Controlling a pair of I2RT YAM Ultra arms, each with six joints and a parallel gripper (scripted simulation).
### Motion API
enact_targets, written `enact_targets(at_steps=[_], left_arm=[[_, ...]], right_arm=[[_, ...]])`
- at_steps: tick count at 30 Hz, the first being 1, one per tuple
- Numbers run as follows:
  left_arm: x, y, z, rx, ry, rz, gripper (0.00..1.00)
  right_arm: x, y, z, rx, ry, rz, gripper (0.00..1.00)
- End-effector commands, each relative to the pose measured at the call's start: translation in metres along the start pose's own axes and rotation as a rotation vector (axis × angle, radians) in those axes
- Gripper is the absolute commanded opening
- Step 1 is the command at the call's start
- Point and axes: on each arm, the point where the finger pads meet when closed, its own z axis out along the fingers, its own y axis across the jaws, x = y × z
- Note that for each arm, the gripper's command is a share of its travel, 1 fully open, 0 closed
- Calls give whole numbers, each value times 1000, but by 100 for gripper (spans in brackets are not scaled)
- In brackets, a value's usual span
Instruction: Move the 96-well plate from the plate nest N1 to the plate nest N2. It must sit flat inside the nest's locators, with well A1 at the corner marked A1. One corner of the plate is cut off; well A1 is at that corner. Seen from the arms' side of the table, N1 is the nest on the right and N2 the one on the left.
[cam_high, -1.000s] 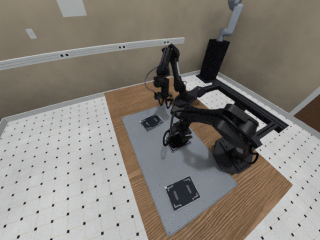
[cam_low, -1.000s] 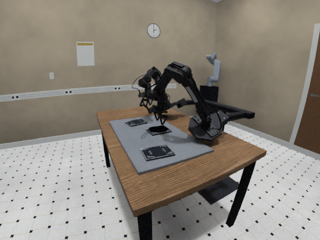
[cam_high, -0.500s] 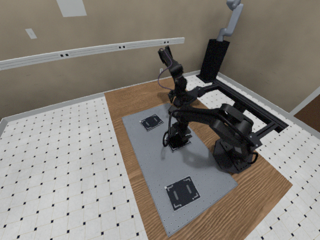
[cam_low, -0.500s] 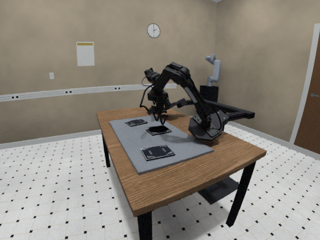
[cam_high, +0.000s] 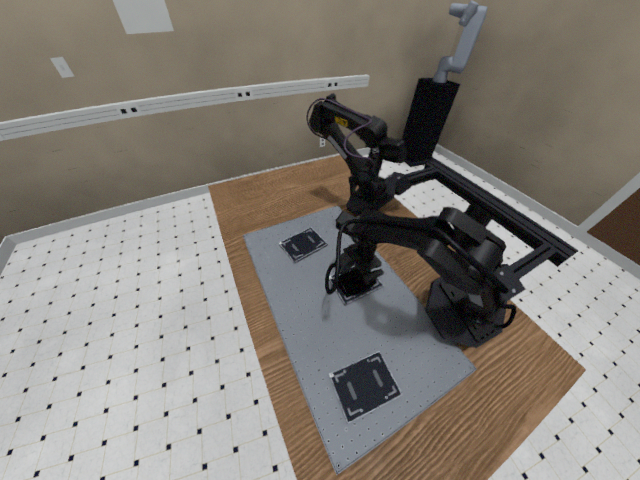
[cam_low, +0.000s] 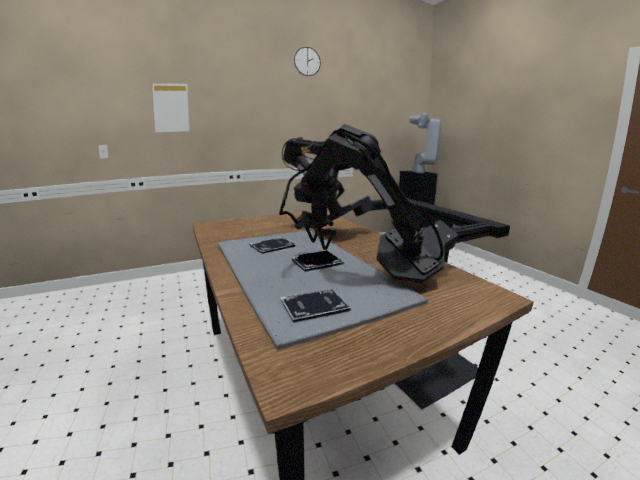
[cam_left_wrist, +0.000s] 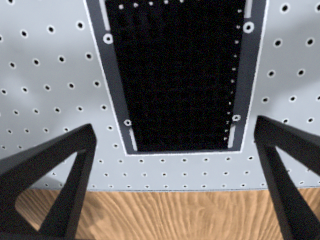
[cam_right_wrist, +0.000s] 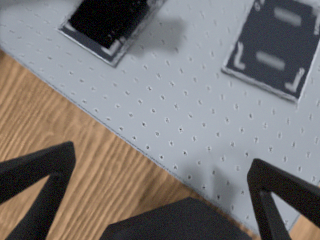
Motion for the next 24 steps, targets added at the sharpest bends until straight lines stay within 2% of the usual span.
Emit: enact_targets(at_steps=[1, 9, 12, 24], left_arm=[[-4, -7, -7, 11, 0, -7, 100], [-4, -7, -7, 12, 0, -7, 100], [-4, -7, -7, 12, 0, -7, 100], [-6, -9, -5, 19, -7, -8, 100]], right_arm=[[-5, -9, -10, 54, -153, -20, 100], [-11, 13, -45, -109, -443, -156, 100], [-10, 19, -54, -158, -504, -190, 100], [-6, 25, -58, -193, -519, -213, 100]])
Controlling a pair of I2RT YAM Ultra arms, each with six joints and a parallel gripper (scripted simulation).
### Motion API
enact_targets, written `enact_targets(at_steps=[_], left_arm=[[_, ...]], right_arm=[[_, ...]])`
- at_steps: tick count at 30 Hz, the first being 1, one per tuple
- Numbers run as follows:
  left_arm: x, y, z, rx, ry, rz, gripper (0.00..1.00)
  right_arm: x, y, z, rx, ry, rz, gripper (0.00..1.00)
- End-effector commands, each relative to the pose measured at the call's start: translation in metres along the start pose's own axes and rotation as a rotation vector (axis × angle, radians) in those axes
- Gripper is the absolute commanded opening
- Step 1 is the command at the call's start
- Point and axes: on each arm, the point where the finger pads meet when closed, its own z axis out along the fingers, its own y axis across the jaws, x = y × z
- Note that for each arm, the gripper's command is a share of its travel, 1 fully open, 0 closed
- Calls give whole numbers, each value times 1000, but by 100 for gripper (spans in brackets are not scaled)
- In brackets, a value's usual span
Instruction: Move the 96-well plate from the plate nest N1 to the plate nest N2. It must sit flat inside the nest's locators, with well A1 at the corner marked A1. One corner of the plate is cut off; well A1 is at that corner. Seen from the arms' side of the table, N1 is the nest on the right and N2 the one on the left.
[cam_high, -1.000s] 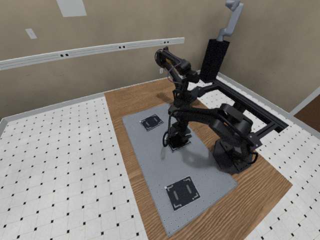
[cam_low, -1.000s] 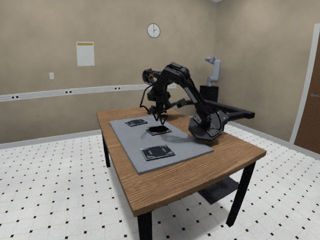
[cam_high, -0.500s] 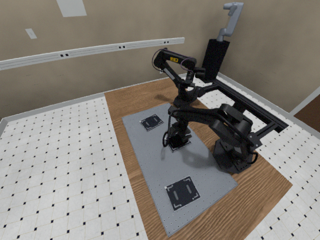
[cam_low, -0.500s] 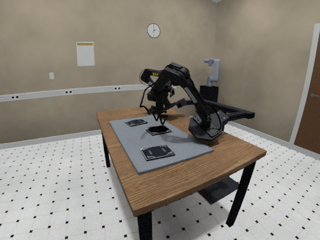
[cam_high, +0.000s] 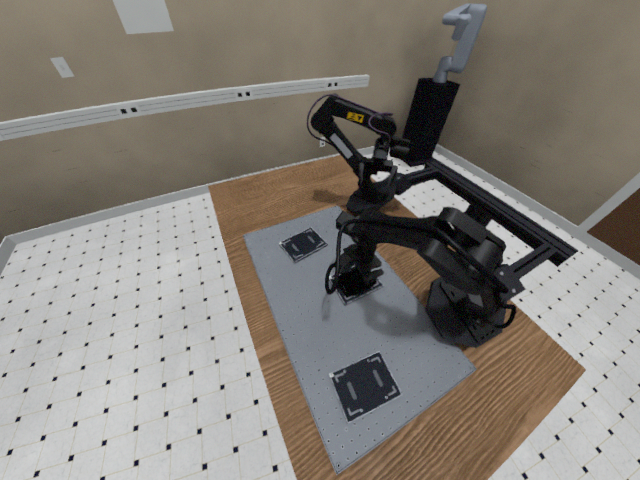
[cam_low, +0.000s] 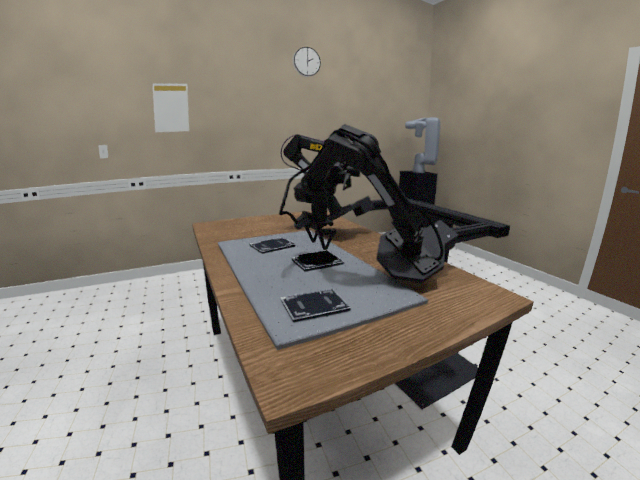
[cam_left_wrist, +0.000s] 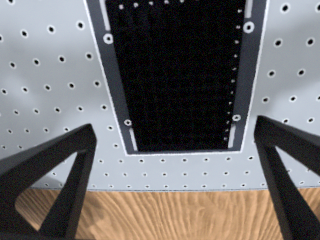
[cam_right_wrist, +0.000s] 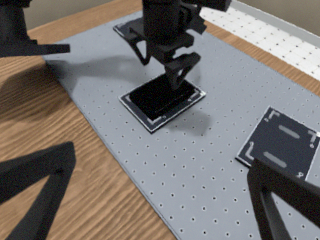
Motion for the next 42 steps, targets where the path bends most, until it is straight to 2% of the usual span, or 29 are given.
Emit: enact_targets(at_steps=[1, 42], left_arm=[[-8, -9, -2, 18, -6, -6, 100], [-7, -9, 50, 7, -12, 1, 100]], right_arm=[[-5, -2, 0, 7, -36, -7, 100], [-5, -2, 0, 7, -36, -6, 100]])
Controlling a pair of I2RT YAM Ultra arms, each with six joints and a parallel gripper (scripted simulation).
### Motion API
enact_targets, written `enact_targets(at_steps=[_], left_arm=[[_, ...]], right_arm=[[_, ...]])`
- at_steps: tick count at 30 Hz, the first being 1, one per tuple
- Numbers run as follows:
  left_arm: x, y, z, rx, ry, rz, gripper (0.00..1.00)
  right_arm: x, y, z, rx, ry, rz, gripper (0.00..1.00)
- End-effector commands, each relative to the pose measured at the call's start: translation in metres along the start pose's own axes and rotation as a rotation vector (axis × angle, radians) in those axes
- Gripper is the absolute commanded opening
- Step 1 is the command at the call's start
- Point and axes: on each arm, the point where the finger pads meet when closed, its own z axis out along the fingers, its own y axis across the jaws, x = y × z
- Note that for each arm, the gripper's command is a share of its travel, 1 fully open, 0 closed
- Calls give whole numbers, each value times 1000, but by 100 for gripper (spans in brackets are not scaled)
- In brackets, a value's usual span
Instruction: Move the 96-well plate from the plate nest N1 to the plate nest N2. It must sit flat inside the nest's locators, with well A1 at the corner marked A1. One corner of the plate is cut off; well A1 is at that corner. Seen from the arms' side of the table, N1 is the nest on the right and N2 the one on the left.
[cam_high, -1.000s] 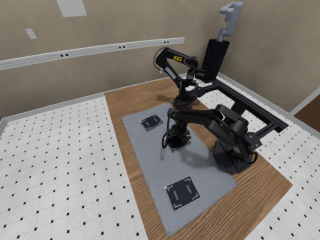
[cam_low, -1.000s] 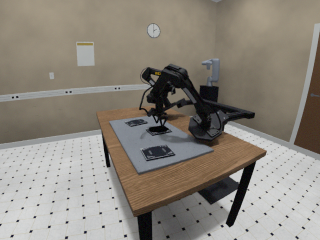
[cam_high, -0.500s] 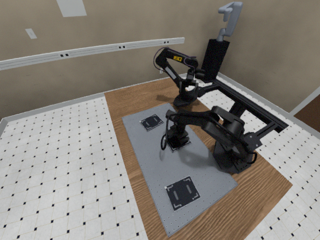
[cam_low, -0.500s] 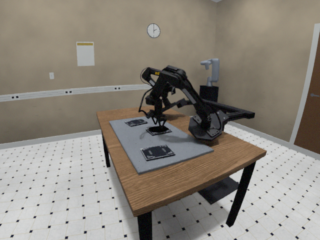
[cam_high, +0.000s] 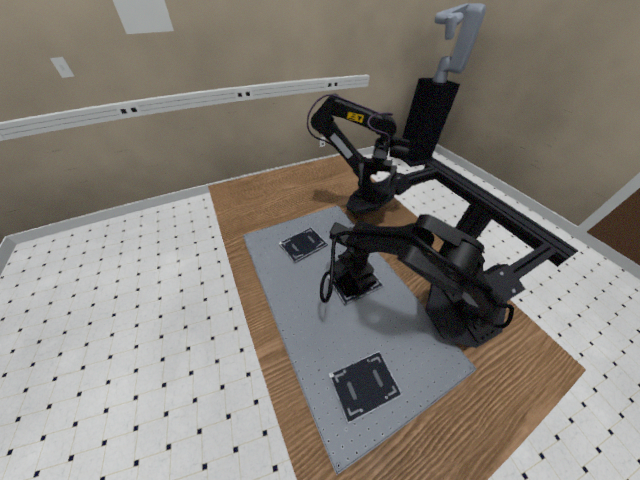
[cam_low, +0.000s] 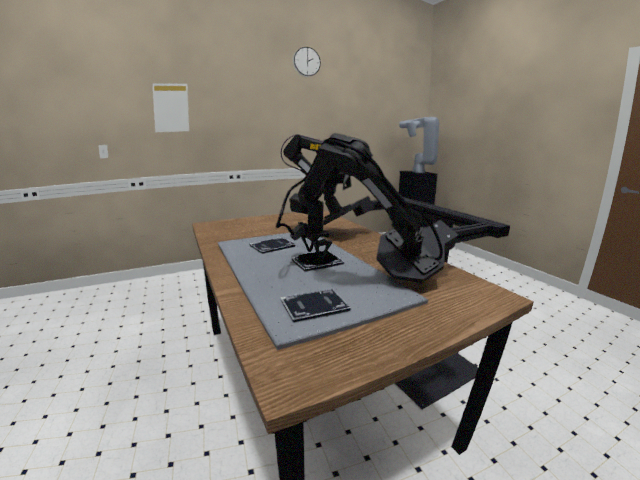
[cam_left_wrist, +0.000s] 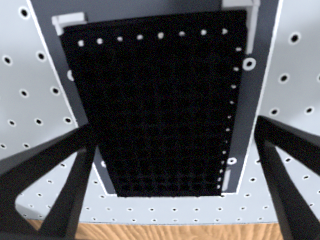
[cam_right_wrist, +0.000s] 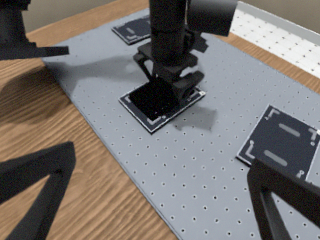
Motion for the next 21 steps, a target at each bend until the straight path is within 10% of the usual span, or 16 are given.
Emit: enact_targets(at_steps=[1, 21], left_arm=[[3, 3, 9, -8, -14, 12, 100], [3, 0, -54, 24, -17, -1, 100]], right_arm=[[-5, -1, 0, 3, -35, -21, 100], [-5, -1, 0, 3, -35, -21, 100]])
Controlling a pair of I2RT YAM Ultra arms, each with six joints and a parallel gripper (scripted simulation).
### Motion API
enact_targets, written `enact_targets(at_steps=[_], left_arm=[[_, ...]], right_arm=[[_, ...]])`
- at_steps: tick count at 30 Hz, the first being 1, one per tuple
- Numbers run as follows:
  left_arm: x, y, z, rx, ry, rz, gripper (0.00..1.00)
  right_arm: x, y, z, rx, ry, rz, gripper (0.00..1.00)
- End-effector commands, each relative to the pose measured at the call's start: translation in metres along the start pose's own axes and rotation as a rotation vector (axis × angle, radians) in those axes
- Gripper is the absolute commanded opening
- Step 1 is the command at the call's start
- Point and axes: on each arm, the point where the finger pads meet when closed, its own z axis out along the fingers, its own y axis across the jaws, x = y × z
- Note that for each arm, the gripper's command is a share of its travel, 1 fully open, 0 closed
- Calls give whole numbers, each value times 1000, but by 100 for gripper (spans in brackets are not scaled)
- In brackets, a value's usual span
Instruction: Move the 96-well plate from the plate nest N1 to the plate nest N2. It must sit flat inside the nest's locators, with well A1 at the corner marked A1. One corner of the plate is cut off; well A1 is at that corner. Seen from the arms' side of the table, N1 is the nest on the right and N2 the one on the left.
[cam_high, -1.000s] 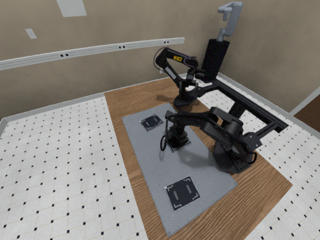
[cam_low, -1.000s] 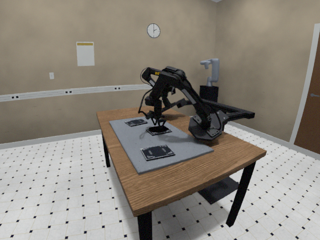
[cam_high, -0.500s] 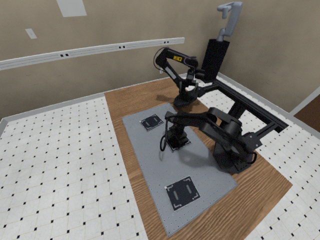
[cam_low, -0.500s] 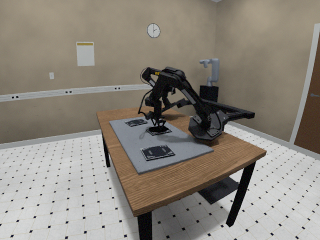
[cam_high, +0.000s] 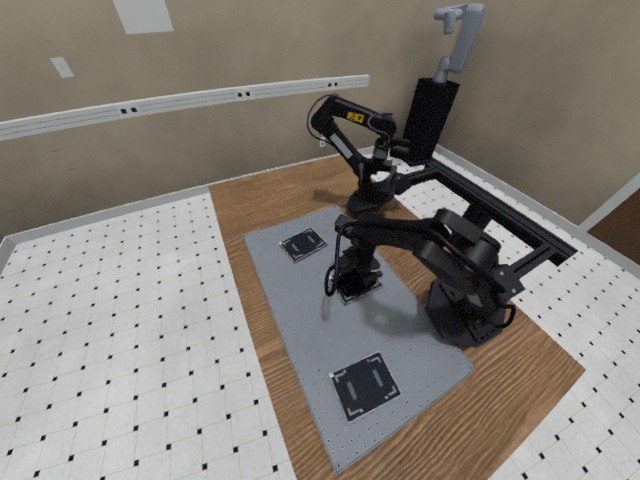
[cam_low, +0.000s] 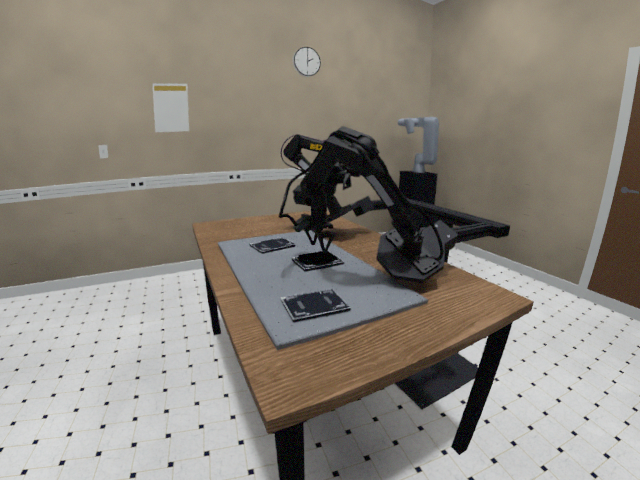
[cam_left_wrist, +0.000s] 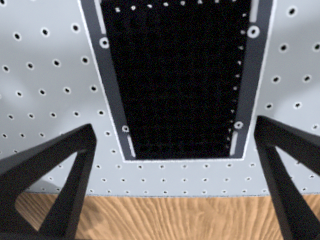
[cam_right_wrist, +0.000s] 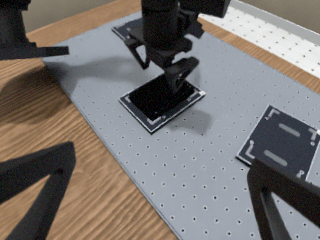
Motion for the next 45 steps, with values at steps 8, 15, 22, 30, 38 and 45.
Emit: enact_targets(at_steps=[8, 15, 22, 30, 38, 45], left_arm=[[-6, -10, -22, 41, -20, -8, 100], [-7, -11, -9, 21, -17, 3, 100], [-9, -12, 4, 19, -21, 0, 100], [-9, -13, 12, 21, -23, 2, 100], [-6, -9, 27, 10, -17, 6, 100], [-7, -8, 36, 8, -16, 3, 100]], right_arm=[[-5, -1, 0, 3, -35, -21, 100], [-5, -1, 0, 3, -35, -21, 100], [-5, -1, 0, 3, -35, -21, 100], [-5, -1, 0, 3, -35, -21, 100], [-5, -1, 0, 3, -35, -21, 100], [-5, -1, 0, 3, -35, -21, 100]])
